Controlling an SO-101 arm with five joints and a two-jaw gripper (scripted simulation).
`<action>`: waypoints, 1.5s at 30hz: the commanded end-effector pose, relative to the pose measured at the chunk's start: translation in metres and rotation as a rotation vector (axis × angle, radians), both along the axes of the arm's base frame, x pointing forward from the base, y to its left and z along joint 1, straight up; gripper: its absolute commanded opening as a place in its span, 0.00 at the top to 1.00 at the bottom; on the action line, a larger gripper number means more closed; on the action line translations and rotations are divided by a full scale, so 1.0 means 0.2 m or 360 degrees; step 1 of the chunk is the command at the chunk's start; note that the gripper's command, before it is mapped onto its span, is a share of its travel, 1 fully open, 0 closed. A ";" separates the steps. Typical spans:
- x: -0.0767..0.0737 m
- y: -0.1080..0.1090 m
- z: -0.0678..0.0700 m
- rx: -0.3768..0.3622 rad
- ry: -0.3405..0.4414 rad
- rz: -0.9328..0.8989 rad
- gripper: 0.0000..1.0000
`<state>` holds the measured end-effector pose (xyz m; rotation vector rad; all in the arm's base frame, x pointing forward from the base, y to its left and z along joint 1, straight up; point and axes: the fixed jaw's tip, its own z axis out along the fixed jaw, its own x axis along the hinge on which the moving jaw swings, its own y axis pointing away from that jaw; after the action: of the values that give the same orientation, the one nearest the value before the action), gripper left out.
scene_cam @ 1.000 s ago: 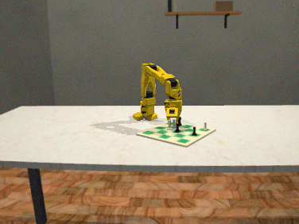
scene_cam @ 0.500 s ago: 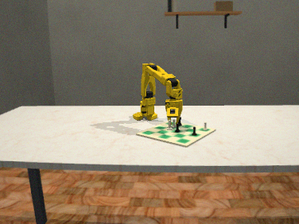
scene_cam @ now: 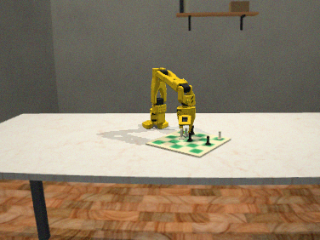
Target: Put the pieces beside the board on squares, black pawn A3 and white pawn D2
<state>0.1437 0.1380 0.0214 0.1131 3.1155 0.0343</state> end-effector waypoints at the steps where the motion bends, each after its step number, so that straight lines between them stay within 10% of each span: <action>1: -0.01 0.01 0.00 -0.0009 0.0012 -0.0003 0.91; 45: -0.01 0.00 0.23 -0.0008 0.0012 -0.0003 0.91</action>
<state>0.1418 0.1364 0.0618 0.1139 3.1365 0.0024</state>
